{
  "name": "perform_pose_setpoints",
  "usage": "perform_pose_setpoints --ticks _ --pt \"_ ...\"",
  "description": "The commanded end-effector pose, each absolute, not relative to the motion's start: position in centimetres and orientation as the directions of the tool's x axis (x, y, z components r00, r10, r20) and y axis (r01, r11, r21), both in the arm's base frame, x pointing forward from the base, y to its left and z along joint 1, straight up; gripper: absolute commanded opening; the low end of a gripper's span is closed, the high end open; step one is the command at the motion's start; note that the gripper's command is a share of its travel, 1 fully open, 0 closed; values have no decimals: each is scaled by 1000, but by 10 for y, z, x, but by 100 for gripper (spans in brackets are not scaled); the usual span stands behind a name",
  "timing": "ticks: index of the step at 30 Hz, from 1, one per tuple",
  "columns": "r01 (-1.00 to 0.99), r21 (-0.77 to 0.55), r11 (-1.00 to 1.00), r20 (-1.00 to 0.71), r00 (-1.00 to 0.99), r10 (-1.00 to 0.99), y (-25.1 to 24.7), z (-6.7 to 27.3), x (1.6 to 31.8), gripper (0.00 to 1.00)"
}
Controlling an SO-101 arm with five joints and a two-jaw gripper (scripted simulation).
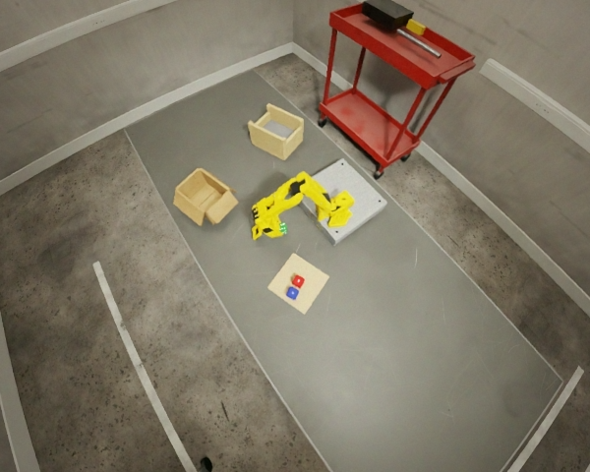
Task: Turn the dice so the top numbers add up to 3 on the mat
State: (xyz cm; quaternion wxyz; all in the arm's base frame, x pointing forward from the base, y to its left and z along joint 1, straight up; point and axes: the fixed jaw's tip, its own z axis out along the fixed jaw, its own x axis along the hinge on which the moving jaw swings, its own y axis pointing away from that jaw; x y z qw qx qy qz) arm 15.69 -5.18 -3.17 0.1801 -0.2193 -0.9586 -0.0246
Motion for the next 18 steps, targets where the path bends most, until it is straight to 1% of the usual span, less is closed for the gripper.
perform_pose_setpoints --ticks 1,10,18 --pt "429 -26 903 374 -833 407 -52 -35 153 20" --pt "431 -22 902 376 -833 407 -54 -35 152 16" --pt "431 -21 902 376 -833 407 -54 -35 152 16"
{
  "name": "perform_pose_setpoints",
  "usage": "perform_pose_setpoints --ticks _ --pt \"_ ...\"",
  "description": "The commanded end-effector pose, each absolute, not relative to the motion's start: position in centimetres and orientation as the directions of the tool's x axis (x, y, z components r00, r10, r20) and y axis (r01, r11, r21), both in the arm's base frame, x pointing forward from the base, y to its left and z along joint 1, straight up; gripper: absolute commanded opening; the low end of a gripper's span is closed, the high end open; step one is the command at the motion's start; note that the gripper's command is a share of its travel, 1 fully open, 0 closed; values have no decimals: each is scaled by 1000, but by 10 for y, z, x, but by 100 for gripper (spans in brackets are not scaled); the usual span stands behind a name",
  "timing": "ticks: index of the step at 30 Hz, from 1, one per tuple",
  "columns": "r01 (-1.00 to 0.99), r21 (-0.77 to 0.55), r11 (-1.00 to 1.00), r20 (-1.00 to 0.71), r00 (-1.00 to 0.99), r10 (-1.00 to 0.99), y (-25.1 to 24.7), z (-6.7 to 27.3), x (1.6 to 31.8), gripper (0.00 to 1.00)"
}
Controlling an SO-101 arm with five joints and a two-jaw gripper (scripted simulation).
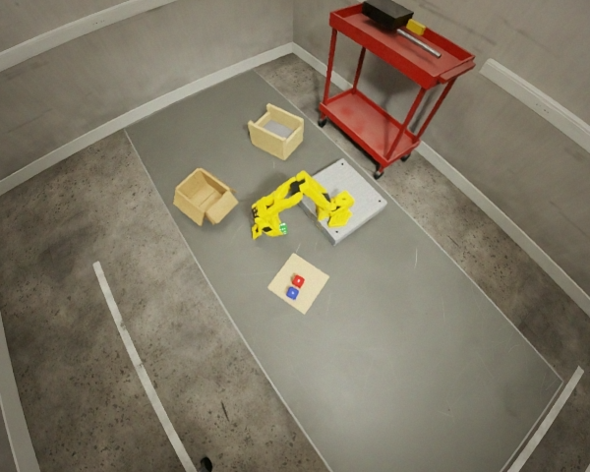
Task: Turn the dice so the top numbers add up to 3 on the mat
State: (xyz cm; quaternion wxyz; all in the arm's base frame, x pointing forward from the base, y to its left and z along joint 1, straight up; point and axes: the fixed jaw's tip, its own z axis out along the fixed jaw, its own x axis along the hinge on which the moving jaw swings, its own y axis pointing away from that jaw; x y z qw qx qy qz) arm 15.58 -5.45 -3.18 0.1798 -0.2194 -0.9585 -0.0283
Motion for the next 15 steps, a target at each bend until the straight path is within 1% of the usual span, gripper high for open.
perform_pose_setpoints --ticks 1,5,12,15 --pt "431 -21 902 376 -833 407 -54 -35 152 16" --pt "431 -21 902 376 -833 407 -54 -35 152 14" --pt "431 -21 902 376 -833 407 -54 -35 152 2" --pt "431 -21 902 376 -833 407 -54 -35 152 0"
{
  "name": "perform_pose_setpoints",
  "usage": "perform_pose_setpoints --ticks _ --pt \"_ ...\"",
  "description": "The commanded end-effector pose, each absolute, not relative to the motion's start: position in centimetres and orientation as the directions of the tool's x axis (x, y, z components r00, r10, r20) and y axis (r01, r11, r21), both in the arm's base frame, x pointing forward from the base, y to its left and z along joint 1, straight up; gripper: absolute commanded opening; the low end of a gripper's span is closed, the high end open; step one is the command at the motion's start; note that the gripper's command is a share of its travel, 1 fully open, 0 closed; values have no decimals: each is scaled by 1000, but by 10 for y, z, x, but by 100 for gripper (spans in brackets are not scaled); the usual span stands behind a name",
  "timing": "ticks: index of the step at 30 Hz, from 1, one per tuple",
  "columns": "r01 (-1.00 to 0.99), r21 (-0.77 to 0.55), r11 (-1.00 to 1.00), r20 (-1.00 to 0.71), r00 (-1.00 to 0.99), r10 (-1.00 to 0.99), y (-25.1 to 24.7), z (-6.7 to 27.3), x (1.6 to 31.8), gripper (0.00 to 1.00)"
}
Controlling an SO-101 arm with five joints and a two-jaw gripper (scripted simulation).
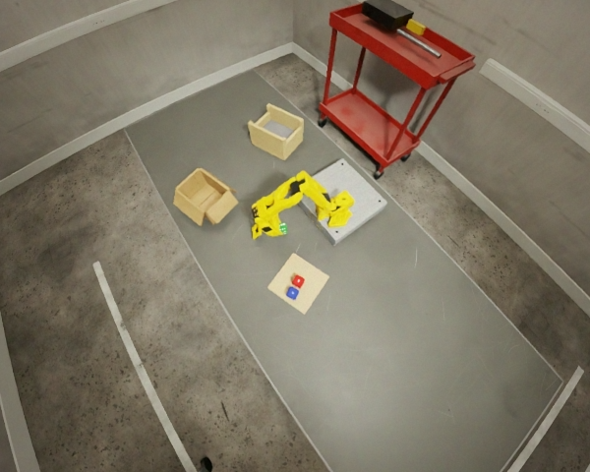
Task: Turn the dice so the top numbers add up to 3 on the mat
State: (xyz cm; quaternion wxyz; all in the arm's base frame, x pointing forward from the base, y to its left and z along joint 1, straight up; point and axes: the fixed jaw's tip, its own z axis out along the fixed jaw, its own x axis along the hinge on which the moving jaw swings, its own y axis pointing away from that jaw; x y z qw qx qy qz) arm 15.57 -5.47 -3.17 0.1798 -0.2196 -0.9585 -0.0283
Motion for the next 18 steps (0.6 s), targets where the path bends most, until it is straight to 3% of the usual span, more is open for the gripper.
perform_pose_setpoints --ticks 1,10,18 --pt "431 -21 902 376 -833 407 -54 -35 152 0" --pt "432 -20 902 345 -844 412 -55 -29 153 0" --pt "435 -13 900 193 -882 430 -54 -5 155 0"
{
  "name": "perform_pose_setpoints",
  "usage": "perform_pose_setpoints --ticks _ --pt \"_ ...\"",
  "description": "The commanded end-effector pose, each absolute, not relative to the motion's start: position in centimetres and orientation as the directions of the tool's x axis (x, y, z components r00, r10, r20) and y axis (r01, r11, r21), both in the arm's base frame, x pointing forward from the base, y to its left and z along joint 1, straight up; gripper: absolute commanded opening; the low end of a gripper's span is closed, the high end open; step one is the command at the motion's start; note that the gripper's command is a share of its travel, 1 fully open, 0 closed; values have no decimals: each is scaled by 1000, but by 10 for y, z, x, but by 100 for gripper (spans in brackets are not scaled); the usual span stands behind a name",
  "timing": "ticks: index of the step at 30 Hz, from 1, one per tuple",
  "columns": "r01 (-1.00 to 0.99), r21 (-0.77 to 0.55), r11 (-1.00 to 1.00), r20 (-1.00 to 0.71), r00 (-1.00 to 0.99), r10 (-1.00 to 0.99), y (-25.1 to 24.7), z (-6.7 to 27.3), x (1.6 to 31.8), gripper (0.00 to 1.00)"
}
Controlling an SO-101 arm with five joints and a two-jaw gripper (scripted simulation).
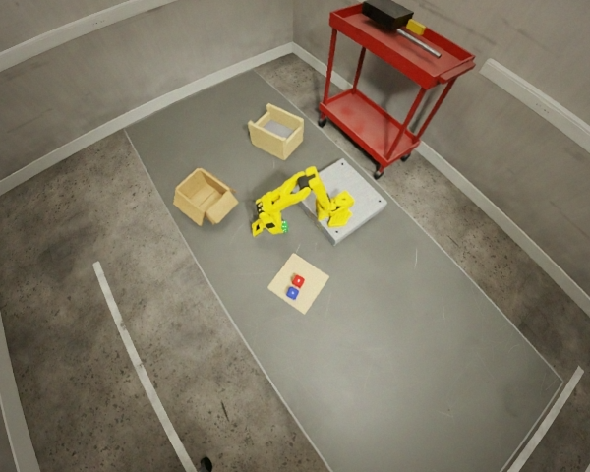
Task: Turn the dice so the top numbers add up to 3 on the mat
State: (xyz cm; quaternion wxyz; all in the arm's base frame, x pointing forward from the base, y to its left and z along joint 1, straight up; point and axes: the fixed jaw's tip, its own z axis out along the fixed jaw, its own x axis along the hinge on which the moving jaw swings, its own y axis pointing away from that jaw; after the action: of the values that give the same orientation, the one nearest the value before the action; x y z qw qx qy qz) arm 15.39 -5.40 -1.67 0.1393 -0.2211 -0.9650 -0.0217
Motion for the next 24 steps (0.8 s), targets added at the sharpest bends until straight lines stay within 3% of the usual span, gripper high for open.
perform_pose_setpoints --ticks 1,12,24 --pt "435 -13 900 193 -882 430 -54 -5 155 0" --pt "438 -1 899 17 -899 438 -52 15 153 0" --pt "439 0 899 3 -899 439 -52 16 152 0"
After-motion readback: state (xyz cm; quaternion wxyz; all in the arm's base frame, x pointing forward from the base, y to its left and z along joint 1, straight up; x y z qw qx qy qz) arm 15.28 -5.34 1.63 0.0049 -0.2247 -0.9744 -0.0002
